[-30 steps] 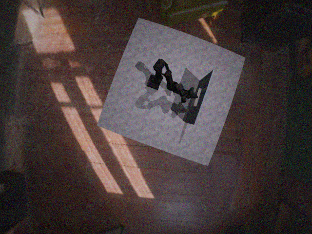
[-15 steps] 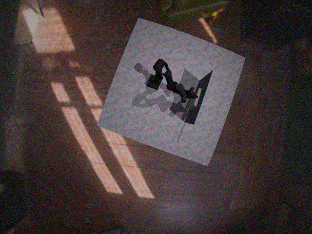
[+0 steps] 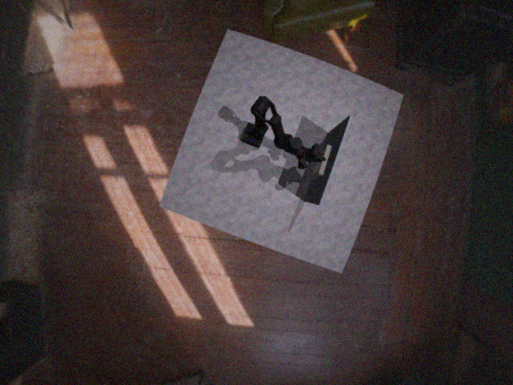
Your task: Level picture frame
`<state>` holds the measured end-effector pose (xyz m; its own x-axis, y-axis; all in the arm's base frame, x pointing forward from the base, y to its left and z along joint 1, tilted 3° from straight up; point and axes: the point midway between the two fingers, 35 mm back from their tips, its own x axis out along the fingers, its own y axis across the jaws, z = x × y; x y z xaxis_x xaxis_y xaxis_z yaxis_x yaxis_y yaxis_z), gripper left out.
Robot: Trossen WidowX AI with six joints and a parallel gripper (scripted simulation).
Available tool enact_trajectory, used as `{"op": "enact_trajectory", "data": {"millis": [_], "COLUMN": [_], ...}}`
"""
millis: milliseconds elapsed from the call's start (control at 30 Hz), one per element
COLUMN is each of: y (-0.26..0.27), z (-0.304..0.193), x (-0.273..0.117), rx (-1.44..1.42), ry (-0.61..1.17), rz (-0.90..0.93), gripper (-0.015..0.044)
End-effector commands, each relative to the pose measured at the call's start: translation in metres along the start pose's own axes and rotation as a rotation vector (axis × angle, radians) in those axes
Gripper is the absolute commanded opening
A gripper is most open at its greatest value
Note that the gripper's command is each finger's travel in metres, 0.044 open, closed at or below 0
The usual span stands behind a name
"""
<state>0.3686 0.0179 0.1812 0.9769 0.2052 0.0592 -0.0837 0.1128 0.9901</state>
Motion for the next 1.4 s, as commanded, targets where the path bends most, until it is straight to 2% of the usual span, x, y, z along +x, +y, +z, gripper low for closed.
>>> {"op": "enact_trajectory", "data": {"millis": [0,1367], "y": [0.0048,0.0093], "z": [0.0001,0.0], "x": [-0.0003,-0.0003], "rx": [-0.001,-0.001], "ry": [-0.002,-0.002], "rz": [0.009,0.009], "gripper": [0.0,0.0]}}
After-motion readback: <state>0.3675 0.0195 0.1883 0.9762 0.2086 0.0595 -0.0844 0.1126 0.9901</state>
